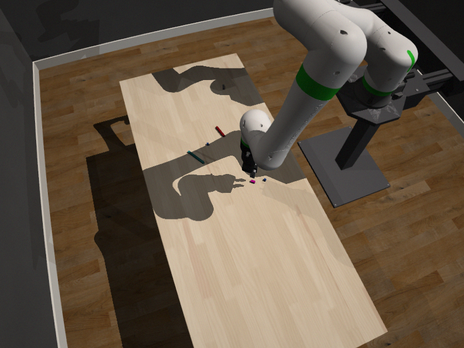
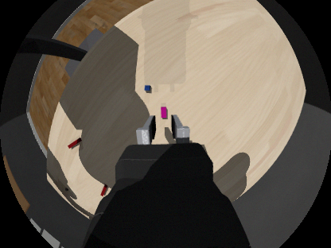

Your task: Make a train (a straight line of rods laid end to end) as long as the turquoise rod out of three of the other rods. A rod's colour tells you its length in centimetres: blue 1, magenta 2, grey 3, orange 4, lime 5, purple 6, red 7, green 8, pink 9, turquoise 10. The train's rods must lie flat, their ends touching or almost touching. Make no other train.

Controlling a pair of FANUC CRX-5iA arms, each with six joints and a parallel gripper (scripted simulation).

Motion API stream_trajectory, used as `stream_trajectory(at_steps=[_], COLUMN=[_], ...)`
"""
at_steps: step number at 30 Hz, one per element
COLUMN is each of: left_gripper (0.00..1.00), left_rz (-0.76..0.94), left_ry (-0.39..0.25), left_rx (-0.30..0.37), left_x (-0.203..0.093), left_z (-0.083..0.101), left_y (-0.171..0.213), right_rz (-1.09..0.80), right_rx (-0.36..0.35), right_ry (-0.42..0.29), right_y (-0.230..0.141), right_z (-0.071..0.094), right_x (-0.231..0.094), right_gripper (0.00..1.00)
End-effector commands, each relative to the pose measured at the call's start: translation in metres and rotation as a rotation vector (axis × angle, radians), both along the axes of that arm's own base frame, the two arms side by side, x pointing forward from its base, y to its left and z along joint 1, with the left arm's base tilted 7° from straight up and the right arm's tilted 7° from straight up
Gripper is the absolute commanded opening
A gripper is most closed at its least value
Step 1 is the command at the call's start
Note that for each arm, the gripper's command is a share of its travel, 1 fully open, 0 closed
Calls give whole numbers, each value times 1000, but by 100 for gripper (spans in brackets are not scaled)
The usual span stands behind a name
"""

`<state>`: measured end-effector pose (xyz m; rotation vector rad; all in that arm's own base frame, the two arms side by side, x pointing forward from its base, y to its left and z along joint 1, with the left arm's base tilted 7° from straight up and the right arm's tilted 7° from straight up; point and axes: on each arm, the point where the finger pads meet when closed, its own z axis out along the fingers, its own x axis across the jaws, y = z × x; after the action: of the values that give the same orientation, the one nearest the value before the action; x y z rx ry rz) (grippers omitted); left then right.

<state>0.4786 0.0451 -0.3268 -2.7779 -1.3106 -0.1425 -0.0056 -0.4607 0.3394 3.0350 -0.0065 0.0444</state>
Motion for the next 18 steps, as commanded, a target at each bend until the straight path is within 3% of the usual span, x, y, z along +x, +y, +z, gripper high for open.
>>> stream_trajectory(at_steps=[1, 18], left_gripper=[54, 54], left_rz=[0, 6], left_ry=[-2, -2], left_rx=[0, 1], left_x=[1, 1], left_z=[1, -4], left_y=[0, 1], right_rz=[0, 0], right_rx=[-2, -2], right_ry=[0, 0], right_y=[0, 0], right_z=[1, 1], right_x=[0, 0], right_gripper=[100, 100])
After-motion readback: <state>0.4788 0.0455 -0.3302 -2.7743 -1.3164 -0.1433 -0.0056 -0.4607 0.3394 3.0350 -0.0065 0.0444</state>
